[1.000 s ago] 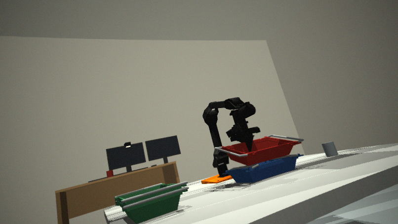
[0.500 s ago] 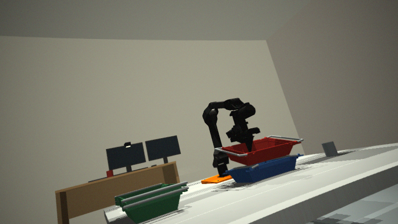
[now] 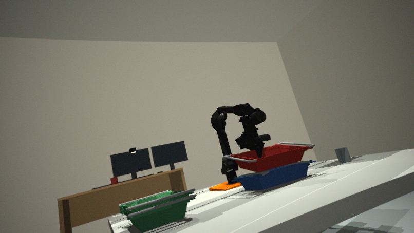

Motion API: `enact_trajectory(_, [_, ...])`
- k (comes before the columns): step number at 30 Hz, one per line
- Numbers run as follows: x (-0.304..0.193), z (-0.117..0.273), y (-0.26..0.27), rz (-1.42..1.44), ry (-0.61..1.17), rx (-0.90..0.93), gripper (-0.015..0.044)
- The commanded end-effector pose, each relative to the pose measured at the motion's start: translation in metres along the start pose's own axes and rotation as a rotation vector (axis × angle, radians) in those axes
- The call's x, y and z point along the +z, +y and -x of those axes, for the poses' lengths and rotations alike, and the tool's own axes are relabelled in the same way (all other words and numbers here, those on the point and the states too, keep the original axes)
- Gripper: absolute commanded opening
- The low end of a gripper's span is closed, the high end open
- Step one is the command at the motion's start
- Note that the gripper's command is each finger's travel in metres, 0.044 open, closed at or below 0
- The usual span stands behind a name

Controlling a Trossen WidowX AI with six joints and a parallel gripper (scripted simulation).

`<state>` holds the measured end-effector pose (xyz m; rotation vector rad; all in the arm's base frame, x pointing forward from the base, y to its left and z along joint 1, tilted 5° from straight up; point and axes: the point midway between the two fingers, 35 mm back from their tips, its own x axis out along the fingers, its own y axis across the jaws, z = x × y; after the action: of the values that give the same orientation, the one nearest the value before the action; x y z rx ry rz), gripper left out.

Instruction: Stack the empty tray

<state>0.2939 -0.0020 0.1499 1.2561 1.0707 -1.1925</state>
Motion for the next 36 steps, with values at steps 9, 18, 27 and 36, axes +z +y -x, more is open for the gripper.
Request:
enact_trajectory(9, [0.0006, -0.0119, -0.0076, -0.001, 0.001, -0.019, 0.0])
enact_trajectory(18, [0.0006, -0.0121, -0.0077, -0.001, 0.001, -0.019, 0.0])
enact_trajectory(27, [0.0006, -0.0121, -0.0077, -0.001, 0.001, -0.019, 0.0])
enact_trajectory(36, [0.0006, -0.0129, -0.008, -0.001, 0.001, -0.019, 0.0])
